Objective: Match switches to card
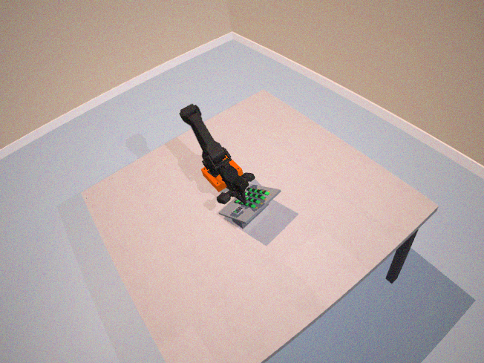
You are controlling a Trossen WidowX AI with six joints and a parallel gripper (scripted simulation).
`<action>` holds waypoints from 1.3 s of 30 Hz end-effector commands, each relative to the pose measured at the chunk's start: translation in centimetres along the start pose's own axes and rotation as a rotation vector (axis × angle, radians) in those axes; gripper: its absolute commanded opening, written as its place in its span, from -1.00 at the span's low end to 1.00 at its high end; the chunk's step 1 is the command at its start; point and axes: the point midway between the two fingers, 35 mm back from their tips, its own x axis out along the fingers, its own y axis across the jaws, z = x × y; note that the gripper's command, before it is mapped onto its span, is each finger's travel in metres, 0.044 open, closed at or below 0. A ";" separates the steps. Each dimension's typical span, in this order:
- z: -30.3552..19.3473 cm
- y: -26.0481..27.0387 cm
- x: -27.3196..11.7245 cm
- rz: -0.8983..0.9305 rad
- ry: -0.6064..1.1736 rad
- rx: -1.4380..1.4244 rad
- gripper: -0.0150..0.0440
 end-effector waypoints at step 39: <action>-1.9 3.0 -2.8 0.004 0.058 0.005 -0.49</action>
